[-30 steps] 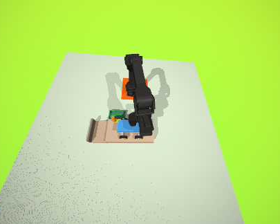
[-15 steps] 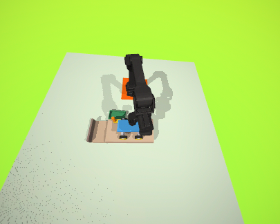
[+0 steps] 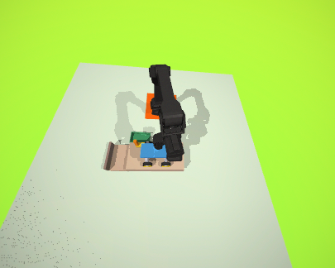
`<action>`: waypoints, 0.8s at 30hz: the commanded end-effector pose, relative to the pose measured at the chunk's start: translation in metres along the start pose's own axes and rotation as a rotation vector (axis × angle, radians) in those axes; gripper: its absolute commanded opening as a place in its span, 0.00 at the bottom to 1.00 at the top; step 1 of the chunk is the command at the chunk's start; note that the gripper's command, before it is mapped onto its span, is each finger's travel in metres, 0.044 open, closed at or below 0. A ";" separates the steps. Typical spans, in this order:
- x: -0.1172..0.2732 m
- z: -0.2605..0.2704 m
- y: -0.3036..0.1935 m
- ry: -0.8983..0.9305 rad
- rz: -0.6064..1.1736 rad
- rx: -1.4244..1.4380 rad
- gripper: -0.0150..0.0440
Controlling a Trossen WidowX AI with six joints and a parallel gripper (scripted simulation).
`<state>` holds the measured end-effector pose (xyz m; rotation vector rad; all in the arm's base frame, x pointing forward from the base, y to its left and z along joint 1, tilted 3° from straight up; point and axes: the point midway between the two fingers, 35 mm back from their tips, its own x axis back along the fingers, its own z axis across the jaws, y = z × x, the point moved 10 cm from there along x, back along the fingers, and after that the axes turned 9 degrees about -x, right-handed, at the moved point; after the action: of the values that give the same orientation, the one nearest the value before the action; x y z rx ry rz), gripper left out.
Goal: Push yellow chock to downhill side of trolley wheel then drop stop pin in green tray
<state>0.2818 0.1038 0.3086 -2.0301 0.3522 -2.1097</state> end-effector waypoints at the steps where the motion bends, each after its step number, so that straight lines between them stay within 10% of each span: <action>1: 0.004 0.000 -0.002 0.005 0.007 0.005 0.25; 24: 0.006 -0.004 -0.025 0.005 0.009 0.005 0.25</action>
<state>0.2780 0.1209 0.3194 -2.0276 0.3521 -2.0989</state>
